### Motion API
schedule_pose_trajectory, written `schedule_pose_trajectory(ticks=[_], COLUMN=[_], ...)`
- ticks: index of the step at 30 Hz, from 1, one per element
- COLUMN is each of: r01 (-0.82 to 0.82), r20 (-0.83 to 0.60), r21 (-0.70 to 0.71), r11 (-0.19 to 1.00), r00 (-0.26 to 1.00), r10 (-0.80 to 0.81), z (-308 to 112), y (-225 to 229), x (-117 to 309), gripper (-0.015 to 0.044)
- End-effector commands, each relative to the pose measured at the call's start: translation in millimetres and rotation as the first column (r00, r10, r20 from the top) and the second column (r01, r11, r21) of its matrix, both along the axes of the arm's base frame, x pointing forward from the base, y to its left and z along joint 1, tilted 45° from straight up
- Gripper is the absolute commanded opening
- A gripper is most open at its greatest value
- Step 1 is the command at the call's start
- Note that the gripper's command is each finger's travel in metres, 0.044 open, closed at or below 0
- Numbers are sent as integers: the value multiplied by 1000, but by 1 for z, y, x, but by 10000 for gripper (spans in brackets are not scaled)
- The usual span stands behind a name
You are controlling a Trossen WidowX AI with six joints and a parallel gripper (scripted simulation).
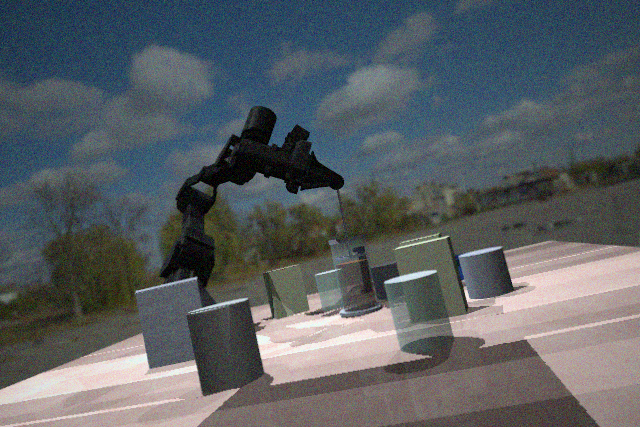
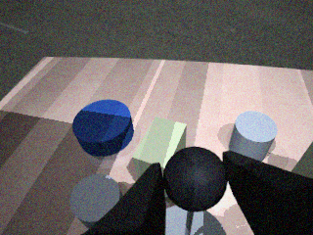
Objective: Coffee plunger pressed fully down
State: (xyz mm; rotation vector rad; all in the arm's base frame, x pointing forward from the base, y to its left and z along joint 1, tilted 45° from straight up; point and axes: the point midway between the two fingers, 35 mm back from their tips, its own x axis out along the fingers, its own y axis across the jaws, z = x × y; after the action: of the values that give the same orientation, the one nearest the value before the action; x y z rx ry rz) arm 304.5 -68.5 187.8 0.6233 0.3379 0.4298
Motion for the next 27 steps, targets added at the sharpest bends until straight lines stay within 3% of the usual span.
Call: schedule_pose_trajectory(ticks=[1,27], r01=[-20,-17], r20=[-46,-39], r21=[34,39], r11=[999,999], r00=[999,999], r10=[21,19], z=[-22,-51], y=[14,45], x=[-1,6], gripper=[128,128])
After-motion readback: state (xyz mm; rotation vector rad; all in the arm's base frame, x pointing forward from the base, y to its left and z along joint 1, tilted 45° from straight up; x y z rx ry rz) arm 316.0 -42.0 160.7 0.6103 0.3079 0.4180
